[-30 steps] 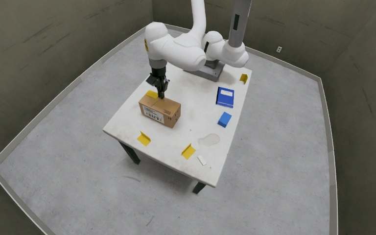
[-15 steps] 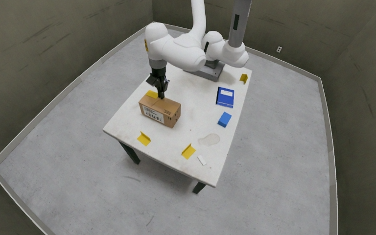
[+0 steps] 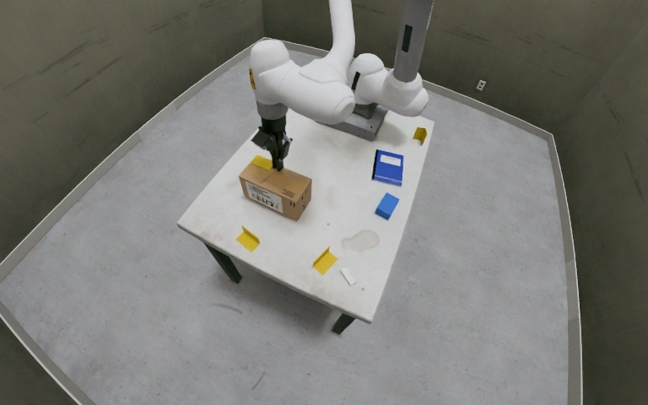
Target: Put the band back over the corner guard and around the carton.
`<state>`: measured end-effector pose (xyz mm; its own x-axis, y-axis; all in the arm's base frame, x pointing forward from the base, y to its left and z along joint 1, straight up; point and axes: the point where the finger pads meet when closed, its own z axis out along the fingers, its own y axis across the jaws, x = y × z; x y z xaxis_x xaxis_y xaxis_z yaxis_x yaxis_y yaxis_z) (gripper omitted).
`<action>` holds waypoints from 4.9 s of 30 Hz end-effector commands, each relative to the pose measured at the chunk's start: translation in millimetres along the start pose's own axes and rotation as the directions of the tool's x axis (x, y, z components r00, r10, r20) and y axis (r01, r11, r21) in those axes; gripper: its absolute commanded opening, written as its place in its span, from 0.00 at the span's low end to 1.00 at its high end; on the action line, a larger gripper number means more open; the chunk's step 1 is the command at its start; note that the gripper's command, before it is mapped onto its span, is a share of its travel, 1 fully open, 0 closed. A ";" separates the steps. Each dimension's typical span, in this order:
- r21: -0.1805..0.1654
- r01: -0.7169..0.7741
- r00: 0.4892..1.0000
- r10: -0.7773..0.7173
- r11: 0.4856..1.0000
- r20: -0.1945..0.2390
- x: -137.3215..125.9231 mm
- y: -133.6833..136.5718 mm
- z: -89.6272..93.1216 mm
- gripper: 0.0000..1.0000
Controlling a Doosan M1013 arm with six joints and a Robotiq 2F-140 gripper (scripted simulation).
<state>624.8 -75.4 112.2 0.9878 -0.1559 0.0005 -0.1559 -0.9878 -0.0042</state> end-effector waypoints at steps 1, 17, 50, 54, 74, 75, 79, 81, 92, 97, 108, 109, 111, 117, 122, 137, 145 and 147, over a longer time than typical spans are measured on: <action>0.000 0.000 1.000 0.000 1.000 -0.001 0.4 -0.1 -0.3 0.18; 0.000 0.000 1.000 0.000 1.000 -0.001 0.4 -0.1 1.0 0.18; 0.000 0.000 1.000 0.000 1.000 -0.001 0.4 -0.1 1.1 0.10; 0.000 0.000 1.000 0.000 1.000 -0.001 0.4 -0.1 1.1 0.10; 0.000 0.000 1.000 0.000 1.000 -0.001 0.4 -0.1 0.8 0.10; 0.000 0.000 1.000 0.000 1.000 -0.001 0.4 -0.1 0.5 0.10; 0.000 0.000 1.000 0.000 1.000 -0.001 0.4 -0.1 -2.3 0.10; 0.000 0.000 1.000 0.000 1.000 -0.001 0.4 -0.1 -4.5 0.10; 0.000 0.000 1.000 0.000 1.000 -0.001 0.4 -0.1 -14.0 0.10; 0.000 0.000 1.000 0.000 1.000 -0.001 0.4 -0.1 -15.0 0.10; 0.000 0.000 1.000 0.000 1.000 -0.001 0.4 -0.1 -15.0 0.10; 0.000 0.000 1.000 0.000 1.000 -0.001 0.4 -0.1 -15.0 0.10; 0.000 0.000 1.000 0.000 1.000 -0.001 0.3 -0.1 -15.0 0.10; 0.000 0.000 1.000 0.000 1.000 -0.001 -1.3 0.2 -15.0 0.10; 0.000 0.000 1.000 0.000 1.000 -0.001 -4.0 0.7 -15.0 0.10; 0.000 0.000 1.000 0.000 1.000 -0.001 -19.8 3.4 -15.0 0.10; 0.000 0.000 1.000 0.000 1.000 -0.001 -25.6 4.4 -15.0 0.10; 0.000 0.000 1.000 0.000 1.000 -0.001 -26.9 4.6 -15.0 0.10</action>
<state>598.5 -75.8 126.4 0.9878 -0.1559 0.0006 -0.1559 -0.9878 -0.0041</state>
